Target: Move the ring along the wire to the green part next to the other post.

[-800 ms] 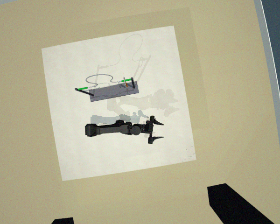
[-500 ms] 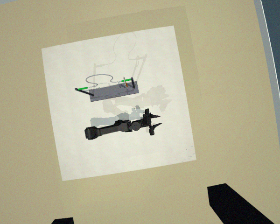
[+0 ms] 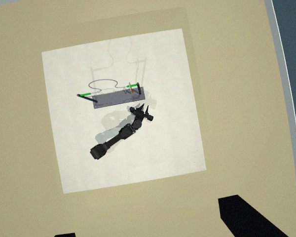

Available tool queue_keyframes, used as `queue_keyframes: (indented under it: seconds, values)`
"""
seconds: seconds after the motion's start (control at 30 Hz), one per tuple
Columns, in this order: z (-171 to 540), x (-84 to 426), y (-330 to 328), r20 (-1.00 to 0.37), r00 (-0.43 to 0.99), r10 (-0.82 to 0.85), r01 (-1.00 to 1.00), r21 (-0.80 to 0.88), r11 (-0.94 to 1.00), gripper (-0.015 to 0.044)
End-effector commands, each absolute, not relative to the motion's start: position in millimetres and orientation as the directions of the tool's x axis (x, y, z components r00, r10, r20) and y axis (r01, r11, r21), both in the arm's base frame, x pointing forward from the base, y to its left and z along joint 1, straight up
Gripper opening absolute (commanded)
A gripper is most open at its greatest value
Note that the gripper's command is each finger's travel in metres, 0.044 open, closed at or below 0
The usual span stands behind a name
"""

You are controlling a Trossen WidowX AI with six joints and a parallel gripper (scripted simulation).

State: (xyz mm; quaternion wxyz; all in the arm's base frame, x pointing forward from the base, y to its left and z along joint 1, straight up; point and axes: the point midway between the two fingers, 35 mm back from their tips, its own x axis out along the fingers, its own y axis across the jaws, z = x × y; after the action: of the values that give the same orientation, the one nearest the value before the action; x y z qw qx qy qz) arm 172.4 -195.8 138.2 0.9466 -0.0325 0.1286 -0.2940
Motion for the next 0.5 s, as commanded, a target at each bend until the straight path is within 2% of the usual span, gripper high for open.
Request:
queue_keyframes:
  seconds: [0.0, 0.1, 0.47]
  values:
    - [115.6, 192.9, -152.2, -0.248, 0.894, -0.374, 0.370, -0.066, 0.927, 0.0160]
    - [104.5, 198.7, -126.8, -0.262, 0.926, -0.271, 0.273, -0.030, 0.962, 0.0160]
    - [114.4, 208.2, -126.3, -0.226, 0.950, -0.217, 0.219, -0.018, 0.976, 0.0160]
